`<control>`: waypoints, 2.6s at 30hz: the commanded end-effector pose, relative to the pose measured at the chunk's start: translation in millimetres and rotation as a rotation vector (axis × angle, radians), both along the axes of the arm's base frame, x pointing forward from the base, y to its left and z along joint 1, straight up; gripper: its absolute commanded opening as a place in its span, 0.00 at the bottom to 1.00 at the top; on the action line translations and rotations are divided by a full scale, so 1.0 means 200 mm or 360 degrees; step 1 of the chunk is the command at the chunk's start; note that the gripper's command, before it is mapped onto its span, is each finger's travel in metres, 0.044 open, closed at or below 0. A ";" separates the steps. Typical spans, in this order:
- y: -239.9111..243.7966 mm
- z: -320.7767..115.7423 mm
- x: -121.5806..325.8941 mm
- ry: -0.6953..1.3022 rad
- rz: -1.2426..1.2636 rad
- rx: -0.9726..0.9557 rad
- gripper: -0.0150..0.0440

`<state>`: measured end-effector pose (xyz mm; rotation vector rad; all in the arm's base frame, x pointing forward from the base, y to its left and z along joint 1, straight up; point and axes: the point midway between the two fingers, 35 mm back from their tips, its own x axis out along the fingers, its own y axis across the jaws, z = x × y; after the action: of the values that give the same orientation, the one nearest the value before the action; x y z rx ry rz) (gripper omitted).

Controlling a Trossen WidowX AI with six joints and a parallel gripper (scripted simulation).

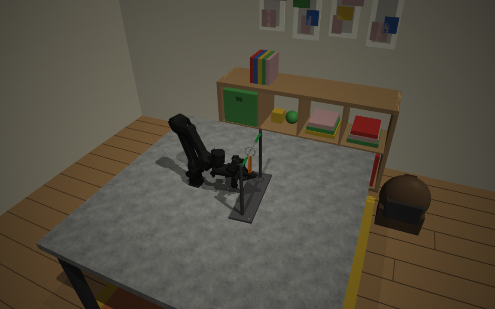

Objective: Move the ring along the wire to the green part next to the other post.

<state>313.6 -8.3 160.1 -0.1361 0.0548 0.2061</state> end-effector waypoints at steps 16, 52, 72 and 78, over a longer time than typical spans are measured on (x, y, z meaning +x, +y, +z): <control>0.15 -0.02 -0.05 0.0071 -0.0155 0.0194 0.00; 0.39 0.02 -0.08 0.0152 -0.0273 0.0347 0.00; 0.43 0.02 -0.08 0.0132 -0.0166 0.0210 0.00; 0.46 0.02 -0.09 0.0130 -0.0158 0.0203 0.00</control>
<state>296.0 82.2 162.3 0.0065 0.1338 0.1172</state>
